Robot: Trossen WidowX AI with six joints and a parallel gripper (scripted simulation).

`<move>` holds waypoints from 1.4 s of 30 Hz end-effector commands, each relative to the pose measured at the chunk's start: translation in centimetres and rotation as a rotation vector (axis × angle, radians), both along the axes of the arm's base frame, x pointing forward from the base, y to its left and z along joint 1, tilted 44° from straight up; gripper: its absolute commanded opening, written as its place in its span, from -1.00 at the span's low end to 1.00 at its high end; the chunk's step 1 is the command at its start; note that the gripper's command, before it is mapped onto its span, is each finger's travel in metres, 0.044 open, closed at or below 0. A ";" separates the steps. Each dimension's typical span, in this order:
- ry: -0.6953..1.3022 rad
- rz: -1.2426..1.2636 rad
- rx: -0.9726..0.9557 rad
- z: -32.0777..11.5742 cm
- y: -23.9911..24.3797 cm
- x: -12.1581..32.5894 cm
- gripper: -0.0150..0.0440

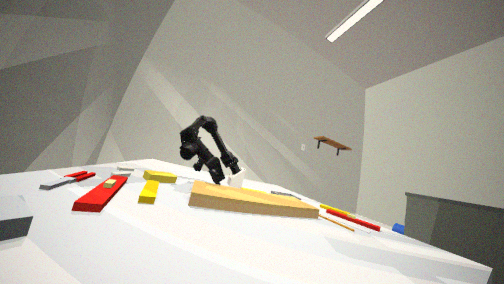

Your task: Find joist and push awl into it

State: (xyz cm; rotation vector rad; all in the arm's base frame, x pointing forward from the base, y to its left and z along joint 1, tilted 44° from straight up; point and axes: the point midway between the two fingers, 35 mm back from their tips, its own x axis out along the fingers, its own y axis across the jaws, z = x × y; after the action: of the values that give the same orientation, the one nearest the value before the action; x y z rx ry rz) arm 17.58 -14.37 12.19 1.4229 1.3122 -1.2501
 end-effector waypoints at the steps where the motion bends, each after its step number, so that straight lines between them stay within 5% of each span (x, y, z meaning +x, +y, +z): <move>1: -0.012 0.002 0.041 0.1 0.1 0.1 -0.49; 18: -0.037 -0.008 0.106 2.2 0.6 0.3 -0.49; 42: -0.028 -0.007 0.088 -0.5 -1.9 -1.3 -0.49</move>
State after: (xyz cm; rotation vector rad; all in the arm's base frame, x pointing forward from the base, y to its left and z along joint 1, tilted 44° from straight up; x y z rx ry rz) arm 16.50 -16.06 12.07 1.5083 1.3530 -1.1890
